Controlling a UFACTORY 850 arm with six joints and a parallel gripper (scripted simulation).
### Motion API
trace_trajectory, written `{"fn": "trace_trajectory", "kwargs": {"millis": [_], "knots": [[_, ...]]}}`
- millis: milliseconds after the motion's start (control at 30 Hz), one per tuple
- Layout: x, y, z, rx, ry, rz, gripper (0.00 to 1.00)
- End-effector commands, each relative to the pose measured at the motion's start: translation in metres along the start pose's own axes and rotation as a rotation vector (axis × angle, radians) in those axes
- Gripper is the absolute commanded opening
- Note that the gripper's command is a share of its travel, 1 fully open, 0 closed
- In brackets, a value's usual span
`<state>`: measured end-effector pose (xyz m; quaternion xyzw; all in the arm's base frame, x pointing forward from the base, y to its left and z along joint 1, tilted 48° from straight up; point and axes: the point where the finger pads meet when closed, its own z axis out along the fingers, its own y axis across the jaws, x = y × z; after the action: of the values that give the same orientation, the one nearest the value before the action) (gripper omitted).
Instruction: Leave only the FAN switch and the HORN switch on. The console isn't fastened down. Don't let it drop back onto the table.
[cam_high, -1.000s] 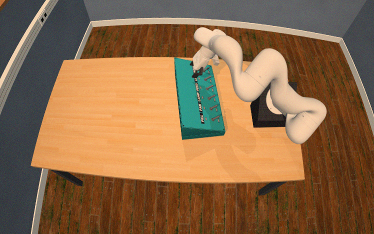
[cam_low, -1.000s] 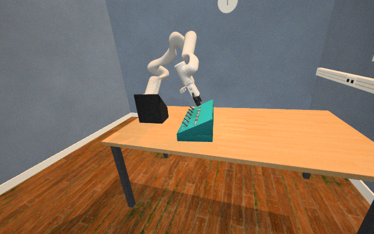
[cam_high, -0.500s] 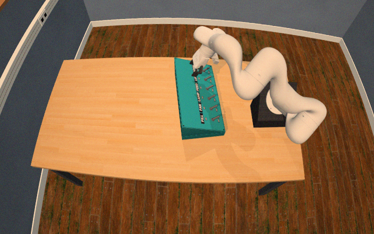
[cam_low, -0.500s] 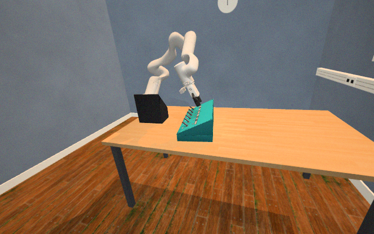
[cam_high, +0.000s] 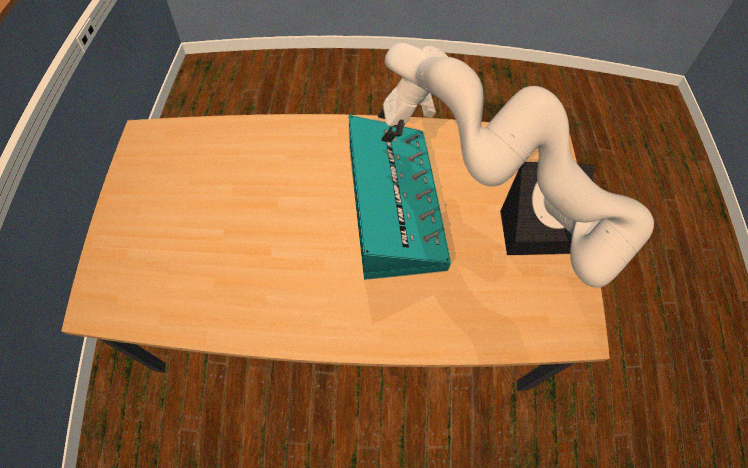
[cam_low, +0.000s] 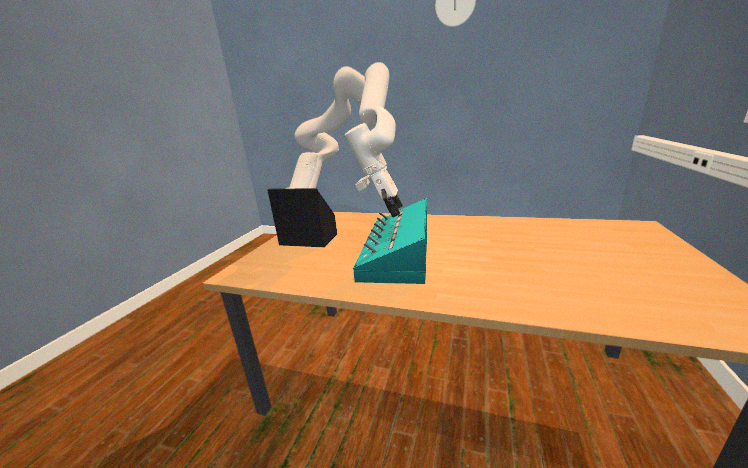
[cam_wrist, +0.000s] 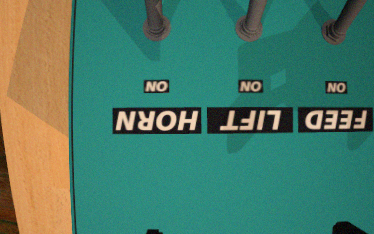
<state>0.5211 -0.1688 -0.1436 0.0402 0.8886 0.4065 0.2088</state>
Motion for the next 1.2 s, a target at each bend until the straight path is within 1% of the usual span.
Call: {"fn": "trace_trajectory", "kwargs": {"millis": [0,300,1167], "knots": [[-0.0016,-0.0129,-0.0006,0.000,-0.001,-0.001,1.00],[-0.0016,-0.0197,-0.0006,0.000,-0.001,-0.001,1.00],[-0.0016,-0.0198,-0.0006,0.000,-0.001,-0.001,1.00]]}}
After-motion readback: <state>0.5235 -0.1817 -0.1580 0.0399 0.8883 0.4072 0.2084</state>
